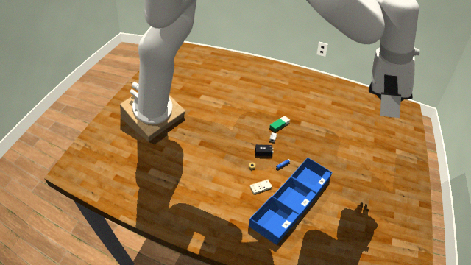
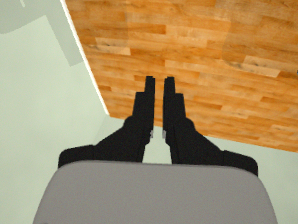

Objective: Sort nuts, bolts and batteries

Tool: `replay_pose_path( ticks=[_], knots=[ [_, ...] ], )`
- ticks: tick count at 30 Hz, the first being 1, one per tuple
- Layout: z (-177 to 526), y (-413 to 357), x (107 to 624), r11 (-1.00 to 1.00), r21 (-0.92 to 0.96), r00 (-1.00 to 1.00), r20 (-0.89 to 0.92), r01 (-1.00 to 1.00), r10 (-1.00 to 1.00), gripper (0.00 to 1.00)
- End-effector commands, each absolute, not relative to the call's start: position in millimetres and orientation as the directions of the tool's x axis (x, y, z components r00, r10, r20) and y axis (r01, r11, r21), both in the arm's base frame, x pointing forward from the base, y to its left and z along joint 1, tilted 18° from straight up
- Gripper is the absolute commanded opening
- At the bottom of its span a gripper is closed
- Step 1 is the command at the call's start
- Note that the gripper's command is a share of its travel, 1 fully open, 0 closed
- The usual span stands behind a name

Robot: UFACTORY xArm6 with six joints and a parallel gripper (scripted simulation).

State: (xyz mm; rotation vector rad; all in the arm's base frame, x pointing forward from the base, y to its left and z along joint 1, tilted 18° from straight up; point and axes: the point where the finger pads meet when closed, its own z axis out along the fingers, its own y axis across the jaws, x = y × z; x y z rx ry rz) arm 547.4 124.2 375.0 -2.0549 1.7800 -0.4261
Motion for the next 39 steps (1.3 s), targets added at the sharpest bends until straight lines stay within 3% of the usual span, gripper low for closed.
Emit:
replay_pose_path(
  ticks=[1, 20, 39],
  knots=[
    [375.2, 121.8, 528.3, -0.237, -0.471, 0.251, 0.034, -0.850, -0.967, 0.07],
    [362.3, 112.6, 475.6, -0.543, -0.388, 0.514, 0.187, -0.745, -0.837, 0.07],
    [339.9, 99.3, 416.4, -0.818, -0.238, 0.760, 0.303, -0.524, -0.575, 0.07]
  ],
)
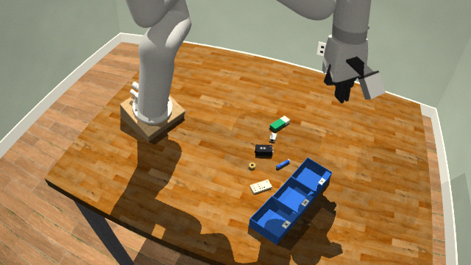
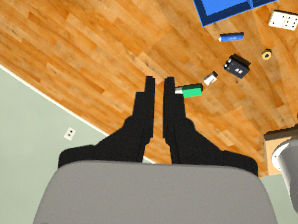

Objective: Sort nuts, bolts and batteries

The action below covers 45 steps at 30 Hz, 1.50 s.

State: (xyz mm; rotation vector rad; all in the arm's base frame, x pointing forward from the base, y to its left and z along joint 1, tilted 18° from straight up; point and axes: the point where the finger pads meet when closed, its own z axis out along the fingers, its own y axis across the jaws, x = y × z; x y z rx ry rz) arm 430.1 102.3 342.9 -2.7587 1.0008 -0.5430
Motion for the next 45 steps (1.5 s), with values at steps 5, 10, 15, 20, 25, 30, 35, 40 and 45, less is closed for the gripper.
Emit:
replay_pose_path(
  ticks=[5, 10, 15, 20, 25, 30, 35, 40, 45],
  knots=[
    [333.1, 95.5, 402.0, -0.869, -0.195, 0.808, 0.320, -0.455, -0.495, 0.07],
    [325.8, 91.6, 387.9, -0.912, -0.151, 0.850, 0.332, -0.381, -0.410, 0.07],
    [318.1, 87.6, 374.0, -0.947, -0.106, 0.884, 0.338, -0.304, -0.322, 0.07],
    [309.9, 83.4, 360.3, -0.973, -0.061, 0.912, 0.340, -0.223, -0.231, 0.07],
    [301.3, 79.2, 347.0, -0.990, -0.017, 0.932, 0.336, -0.140, -0.138, 0.07],
    [292.3, 74.7, 333.9, -0.998, 0.025, 0.944, 0.327, -0.056, -0.044, 0.07],
    [282.9, 70.3, 321.2, -0.997, 0.066, 0.948, 0.313, 0.030, 0.050, 0.07],
    [277.9, 68.0, 315.0, -0.993, 0.087, 0.948, 0.304, 0.075, 0.098, 0.07],
    [273.1, 65.9, 308.9, -0.988, 0.105, 0.945, 0.294, 0.117, 0.143, 0.07]
  ],
)
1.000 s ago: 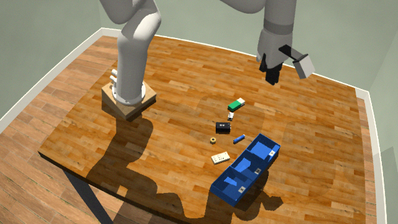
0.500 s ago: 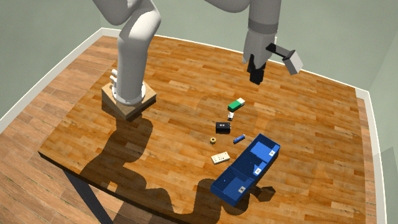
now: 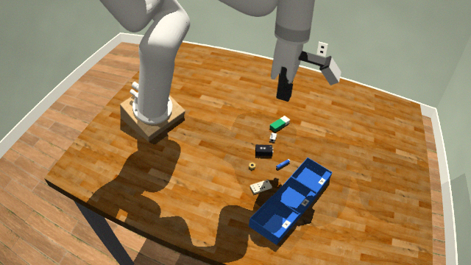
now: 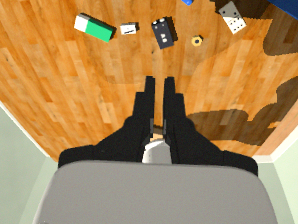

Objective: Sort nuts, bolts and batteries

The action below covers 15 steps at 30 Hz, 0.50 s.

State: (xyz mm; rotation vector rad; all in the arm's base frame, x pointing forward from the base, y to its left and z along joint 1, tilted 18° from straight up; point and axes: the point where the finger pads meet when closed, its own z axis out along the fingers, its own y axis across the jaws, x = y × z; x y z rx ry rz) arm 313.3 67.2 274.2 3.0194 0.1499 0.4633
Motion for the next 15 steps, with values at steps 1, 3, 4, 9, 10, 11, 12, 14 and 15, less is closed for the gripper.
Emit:
replay_pose_path(
  ticks=[1, 3, 4, 9, 10, 11, 12, 14, 15],
  knots=[
    [273.1, 65.9, 308.9, -0.988, 0.105, 0.945, 0.294, 0.117, 0.143, 0.07],
    [273.1, 65.8, 308.9, -0.988, 0.105, 0.945, 0.294, 0.117, 0.143, 0.07],
    [273.1, 65.8, 308.9, -0.988, 0.105, 0.945, 0.294, 0.117, 0.143, 0.07],
    [273.1, 65.9, 308.9, -0.988, 0.105, 0.945, 0.294, 0.117, 0.143, 0.07],
    [273.1, 65.8, 308.9, -0.988, 0.105, 0.945, 0.294, 0.117, 0.143, 0.07],
    [273.1, 65.8, 308.9, -0.988, 0.105, 0.945, 0.294, 0.117, 0.143, 0.07],
    [273.1, 65.8, 308.9, -0.988, 0.105, 0.945, 0.294, 0.117, 0.143, 0.07],
    [267.8, 52.1, 316.8, -0.997, 0.075, 0.952, 0.303, 0.022, 0.044, 0.07],
    [265.2, 45.2, 320.8, -0.998, 0.060, 0.952, 0.307, -0.026, -0.006, 0.07]
  ],
)
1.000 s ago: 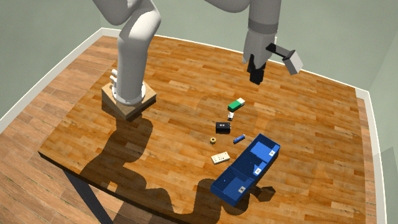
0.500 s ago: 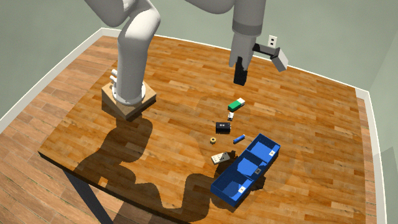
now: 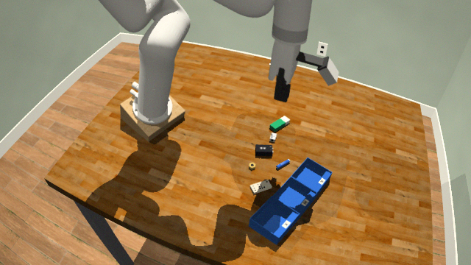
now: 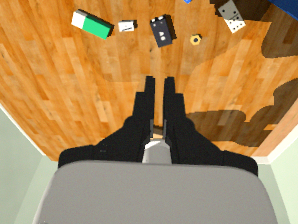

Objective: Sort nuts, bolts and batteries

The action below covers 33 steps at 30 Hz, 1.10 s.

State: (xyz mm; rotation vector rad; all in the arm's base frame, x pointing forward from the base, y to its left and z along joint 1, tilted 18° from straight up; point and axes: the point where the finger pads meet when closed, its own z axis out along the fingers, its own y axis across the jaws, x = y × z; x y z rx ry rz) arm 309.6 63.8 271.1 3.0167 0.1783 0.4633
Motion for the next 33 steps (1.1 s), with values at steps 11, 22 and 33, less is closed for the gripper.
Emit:
replay_pose_path(
  ticks=[11, 22, 33],
  knots=[
    [238.0, -26.7, 361.9, -0.964, -0.018, 0.915, 0.313, -0.264, -0.256, 0.07],
    [214.6, -88.3, 397.2, -0.964, -0.017, 0.915, 0.313, -0.264, -0.256, 0.07],
    [190.3, -151.8, 434.4, -0.964, -0.017, 0.915, 0.313, -0.264, -0.256, 0.07]
  ],
)
